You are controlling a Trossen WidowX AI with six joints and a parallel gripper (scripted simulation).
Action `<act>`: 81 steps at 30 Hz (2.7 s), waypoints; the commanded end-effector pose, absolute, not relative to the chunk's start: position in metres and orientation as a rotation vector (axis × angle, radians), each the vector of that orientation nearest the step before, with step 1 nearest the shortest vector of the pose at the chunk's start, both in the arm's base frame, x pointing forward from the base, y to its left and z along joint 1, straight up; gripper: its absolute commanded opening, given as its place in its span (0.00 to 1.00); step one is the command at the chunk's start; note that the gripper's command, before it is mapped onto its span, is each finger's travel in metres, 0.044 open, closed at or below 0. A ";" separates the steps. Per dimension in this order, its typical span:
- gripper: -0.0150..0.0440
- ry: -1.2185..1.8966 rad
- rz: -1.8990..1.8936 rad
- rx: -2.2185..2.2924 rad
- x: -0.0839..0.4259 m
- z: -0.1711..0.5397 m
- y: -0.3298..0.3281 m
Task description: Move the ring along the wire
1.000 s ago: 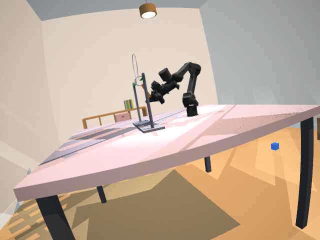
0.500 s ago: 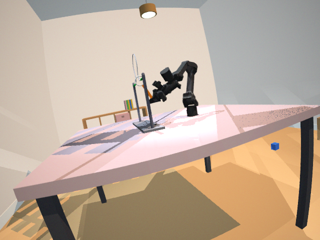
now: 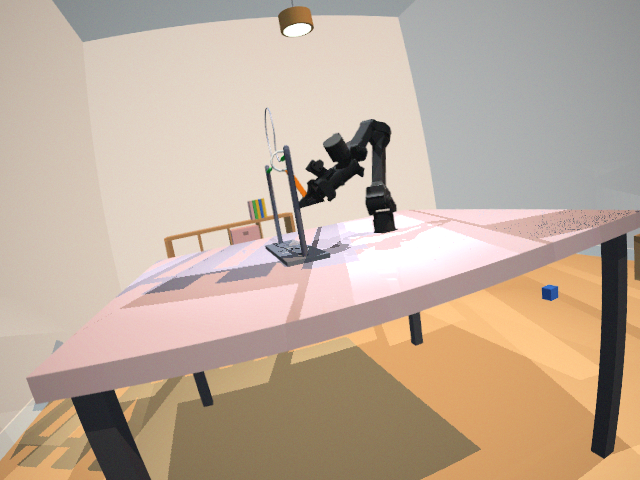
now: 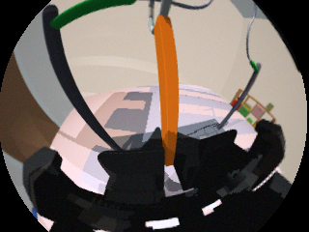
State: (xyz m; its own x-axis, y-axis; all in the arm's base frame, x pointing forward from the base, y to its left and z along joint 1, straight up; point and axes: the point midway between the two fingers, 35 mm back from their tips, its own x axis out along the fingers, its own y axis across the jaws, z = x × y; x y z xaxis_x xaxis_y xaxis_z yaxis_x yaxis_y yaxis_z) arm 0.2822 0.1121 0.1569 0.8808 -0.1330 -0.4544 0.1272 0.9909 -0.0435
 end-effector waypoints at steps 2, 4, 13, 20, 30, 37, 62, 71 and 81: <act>0.00 0.469 -0.136 -0.003 0.283 0.159 0.118; 0.00 0.469 -0.136 -0.001 0.283 0.159 0.120; 0.00 0.468 -0.136 0.001 0.283 0.159 0.129; 0.00 0.466 -0.137 0.001 0.283 0.159 0.136; 0.00 0.465 -0.138 0.002 0.283 0.159 0.146; 0.00 0.464 -0.139 0.002 0.283 0.158 0.151; 0.00 0.464 -0.139 0.002 0.284 0.140 0.151; 0.13 0.465 -0.136 0.000 0.284 0.141 0.152; 0.53 0.467 -0.137 0.000 0.280 0.142 0.153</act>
State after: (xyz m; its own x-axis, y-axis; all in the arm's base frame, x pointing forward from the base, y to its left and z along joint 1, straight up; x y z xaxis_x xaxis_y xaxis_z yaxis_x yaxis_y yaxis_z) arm 0.2828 0.1517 0.1404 0.8838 -0.1311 -0.4491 0.1302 0.9909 -0.0329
